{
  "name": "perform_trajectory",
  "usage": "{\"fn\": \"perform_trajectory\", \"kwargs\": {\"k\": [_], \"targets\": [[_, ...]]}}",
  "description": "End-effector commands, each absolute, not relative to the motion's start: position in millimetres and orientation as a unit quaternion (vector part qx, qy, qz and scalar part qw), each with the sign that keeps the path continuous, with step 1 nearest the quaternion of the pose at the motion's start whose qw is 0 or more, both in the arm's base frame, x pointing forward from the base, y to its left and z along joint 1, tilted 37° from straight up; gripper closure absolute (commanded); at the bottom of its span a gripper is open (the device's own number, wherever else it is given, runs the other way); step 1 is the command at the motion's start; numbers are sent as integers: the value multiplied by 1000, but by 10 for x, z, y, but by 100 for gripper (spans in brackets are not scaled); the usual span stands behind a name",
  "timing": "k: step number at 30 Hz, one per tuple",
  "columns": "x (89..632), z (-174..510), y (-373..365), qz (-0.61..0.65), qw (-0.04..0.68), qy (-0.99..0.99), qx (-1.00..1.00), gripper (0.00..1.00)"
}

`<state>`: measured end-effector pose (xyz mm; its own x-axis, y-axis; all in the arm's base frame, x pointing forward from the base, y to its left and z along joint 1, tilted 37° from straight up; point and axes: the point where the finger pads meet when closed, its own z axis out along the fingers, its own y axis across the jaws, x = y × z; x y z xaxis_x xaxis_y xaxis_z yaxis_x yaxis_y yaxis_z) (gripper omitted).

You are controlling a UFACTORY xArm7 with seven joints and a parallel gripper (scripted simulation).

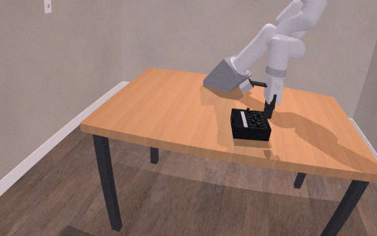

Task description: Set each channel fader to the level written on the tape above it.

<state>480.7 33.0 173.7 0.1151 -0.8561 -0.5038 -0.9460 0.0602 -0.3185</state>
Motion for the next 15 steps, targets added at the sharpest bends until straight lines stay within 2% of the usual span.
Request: {"fn": "perform_trajectory", "kwargs": {"k": [1,15], "targets": [[4808,1766,307,72,306,661,-681,100],[4802,1760,301,76,305,670,-673,100]]}}
